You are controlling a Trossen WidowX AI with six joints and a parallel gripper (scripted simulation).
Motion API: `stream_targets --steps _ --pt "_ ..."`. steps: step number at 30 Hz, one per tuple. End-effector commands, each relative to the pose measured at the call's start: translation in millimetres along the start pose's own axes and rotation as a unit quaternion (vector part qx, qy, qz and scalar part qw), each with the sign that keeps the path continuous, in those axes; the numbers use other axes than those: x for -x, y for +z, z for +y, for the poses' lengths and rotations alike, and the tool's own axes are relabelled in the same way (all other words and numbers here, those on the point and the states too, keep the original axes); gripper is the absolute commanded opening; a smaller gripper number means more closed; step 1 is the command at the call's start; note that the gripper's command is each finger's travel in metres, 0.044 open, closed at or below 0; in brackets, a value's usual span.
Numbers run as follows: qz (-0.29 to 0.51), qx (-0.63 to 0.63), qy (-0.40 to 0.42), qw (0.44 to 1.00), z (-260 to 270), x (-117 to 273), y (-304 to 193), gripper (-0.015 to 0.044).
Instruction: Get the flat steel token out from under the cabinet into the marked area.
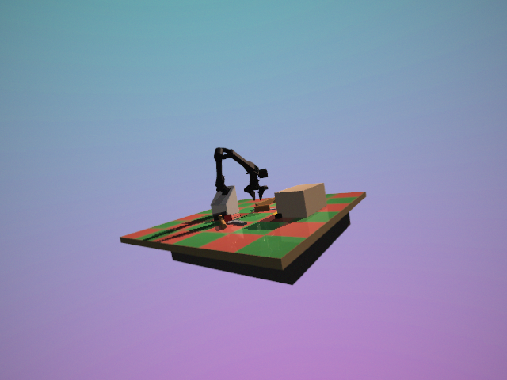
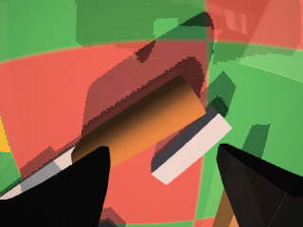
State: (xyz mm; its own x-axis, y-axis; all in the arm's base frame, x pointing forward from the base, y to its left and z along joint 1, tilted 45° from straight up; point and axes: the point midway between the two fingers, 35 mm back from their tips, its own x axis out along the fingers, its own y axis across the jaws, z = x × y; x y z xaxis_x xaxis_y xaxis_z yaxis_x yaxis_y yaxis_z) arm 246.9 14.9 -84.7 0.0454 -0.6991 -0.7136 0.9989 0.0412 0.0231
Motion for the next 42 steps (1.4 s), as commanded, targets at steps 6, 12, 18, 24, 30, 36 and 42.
stream_targets --steps 6,12,18,24,30,36,42 --pt "0.001 -0.039 -0.001 0.999 -0.1 0.3 -0.1 0.0270" --pt "0.001 -0.063 -0.001 0.998 -0.1 0.3 -0.1 0.0270" --pt "0.001 -0.086 -0.001 0.996 0.0 0.3 0.0 0.0270" --pt "0.001 -0.110 -0.001 0.994 0.0 0.3 0.0 0.0270" --pt "0.001 -0.133 -0.001 0.991 0.0 0.2 0.0 0.0270" --pt "0.001 -0.156 -0.001 0.988 0.0 0.2 0.0 0.0270" --pt "0.001 -0.180 -0.001 0.984 0.0 0.2 0.0 0.0270"
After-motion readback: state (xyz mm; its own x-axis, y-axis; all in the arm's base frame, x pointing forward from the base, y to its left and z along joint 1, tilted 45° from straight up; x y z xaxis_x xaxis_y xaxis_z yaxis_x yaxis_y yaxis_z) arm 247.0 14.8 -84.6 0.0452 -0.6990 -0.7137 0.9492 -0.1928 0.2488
